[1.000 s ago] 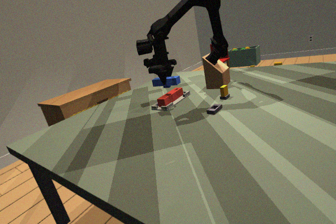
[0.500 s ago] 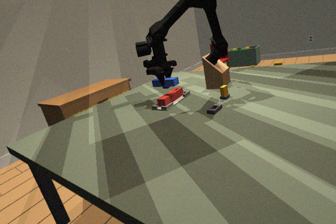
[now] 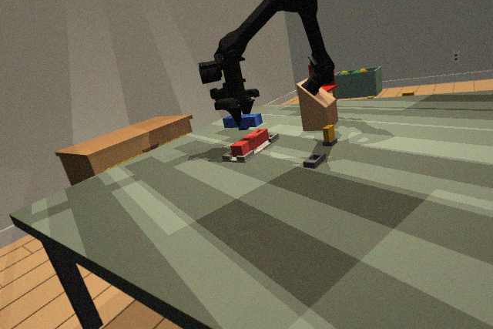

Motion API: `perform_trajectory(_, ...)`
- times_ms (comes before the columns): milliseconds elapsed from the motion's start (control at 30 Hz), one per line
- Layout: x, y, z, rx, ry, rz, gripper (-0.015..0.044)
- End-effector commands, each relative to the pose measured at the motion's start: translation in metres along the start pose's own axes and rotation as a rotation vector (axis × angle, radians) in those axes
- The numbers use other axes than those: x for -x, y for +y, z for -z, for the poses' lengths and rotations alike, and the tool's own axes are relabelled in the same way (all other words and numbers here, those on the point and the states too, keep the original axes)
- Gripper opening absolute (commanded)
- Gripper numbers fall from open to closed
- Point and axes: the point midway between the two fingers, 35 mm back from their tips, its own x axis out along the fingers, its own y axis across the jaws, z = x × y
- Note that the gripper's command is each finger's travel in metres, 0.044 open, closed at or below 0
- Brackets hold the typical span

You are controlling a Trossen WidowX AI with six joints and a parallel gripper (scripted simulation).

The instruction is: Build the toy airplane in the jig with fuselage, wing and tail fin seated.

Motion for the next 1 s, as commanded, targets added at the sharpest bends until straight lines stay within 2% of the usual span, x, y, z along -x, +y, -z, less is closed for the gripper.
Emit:
perform_trajectory(0, -0.003, -0.001, -0.001, -0.002, -0.003, 0.002, 0.0197)
perform_trajectory(967, -0.041, -0.001, -0.001, -0.002, -0.001, 0.002, 0.0197)
